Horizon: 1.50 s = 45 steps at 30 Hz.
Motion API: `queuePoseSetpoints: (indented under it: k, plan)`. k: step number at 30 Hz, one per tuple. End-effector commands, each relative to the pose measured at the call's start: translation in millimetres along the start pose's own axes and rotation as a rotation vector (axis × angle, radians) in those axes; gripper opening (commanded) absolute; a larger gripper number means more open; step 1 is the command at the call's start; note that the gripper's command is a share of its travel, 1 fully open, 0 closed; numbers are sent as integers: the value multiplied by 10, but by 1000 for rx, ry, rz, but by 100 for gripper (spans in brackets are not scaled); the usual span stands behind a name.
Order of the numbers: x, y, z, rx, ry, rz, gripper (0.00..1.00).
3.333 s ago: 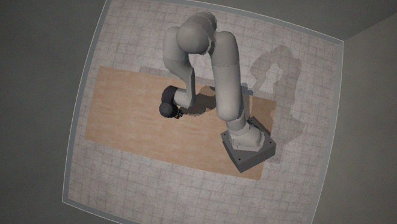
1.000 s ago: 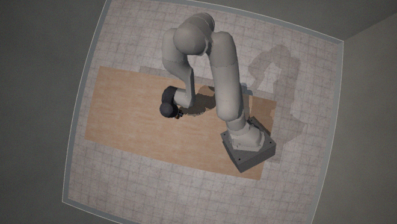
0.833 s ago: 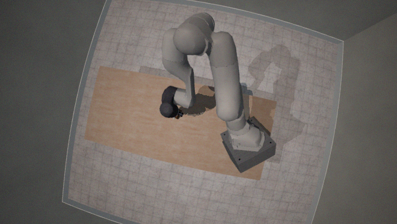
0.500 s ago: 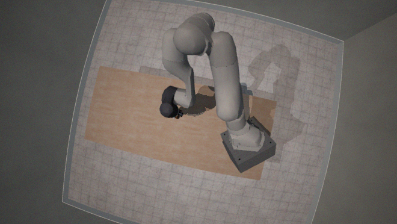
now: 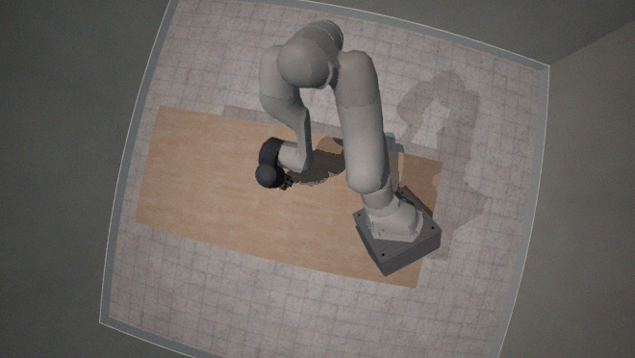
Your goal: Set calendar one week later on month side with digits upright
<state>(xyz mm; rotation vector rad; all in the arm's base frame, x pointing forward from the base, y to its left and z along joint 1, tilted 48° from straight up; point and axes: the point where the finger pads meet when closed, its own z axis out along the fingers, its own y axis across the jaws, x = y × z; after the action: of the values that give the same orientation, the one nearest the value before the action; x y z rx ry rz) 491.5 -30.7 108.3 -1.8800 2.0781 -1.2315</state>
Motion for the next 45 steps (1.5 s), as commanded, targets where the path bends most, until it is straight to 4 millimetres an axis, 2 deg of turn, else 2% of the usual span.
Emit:
queuePoseSetpoints:
  k: [1,28,38,45]
  plan:
    - [7,0,12,-1,-1,7,17]
    - [7,0,12,-1,-1,7,17]
    - [7,0,12,-1,-1,7,27]
    - [7,0,12,-1,-1,7,29]
